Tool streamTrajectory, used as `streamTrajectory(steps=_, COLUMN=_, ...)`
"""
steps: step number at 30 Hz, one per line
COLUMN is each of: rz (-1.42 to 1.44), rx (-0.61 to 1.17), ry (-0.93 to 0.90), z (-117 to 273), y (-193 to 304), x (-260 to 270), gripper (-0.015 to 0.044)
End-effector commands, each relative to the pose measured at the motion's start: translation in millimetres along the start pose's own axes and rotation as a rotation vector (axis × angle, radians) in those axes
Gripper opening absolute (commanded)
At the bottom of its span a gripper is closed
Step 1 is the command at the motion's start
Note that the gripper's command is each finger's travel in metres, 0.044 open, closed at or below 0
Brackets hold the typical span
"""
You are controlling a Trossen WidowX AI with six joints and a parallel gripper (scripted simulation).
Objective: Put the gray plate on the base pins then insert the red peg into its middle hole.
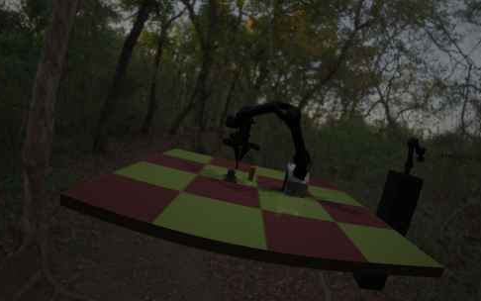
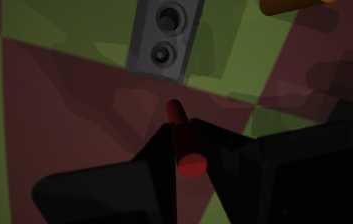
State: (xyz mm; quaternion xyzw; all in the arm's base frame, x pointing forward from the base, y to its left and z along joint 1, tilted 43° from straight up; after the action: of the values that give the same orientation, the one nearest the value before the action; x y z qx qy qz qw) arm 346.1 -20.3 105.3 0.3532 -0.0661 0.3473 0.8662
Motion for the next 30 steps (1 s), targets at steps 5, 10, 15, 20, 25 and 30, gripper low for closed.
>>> streamTrajectory(steps=5, rz=0.009, rx=-0.005, ry=0.003, z=-1, y=-23, x=-4, gripper=0.0000)
streamTrajectory(steps=10, rz=0.008, rx=-0.001, ry=0.002, z=-2, y=-39, x=-8, gripper=0.0000)
streamTrajectory(steps=15, rz=0.007, rx=0.002, ry=0.000, z=-3, y=-55, x=-12, gripper=0.0000)
streamTrajectory(steps=20, rz=0.006, rx=0.006, ry=-0.001, z=-5, y=-70, x=-17, gripper=0.0000)
streamTrajectory(steps=25, rz=0.006, rx=0.007, ry=-0.001, z=-5, y=-72, x=-18, gripper=0.0000)
streamTrajectory(steps=30, rz=0.006, rx=0.007, ry=-0.001, z=-5, y=-72, x=-18, gripper=0.0000)
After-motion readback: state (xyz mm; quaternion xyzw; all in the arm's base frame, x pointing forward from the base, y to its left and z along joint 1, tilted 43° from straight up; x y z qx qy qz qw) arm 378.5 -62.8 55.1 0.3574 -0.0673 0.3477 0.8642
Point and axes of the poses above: the point midway between the two fingers, 35 mm back from their tips, its own z axis back along the fingers, its own x axis across the jaws, y = z × x, the point moved 10 cm from there along z, back along the fingers, and after that the axes turned 8 degrees about z, right-handed, at the moved point
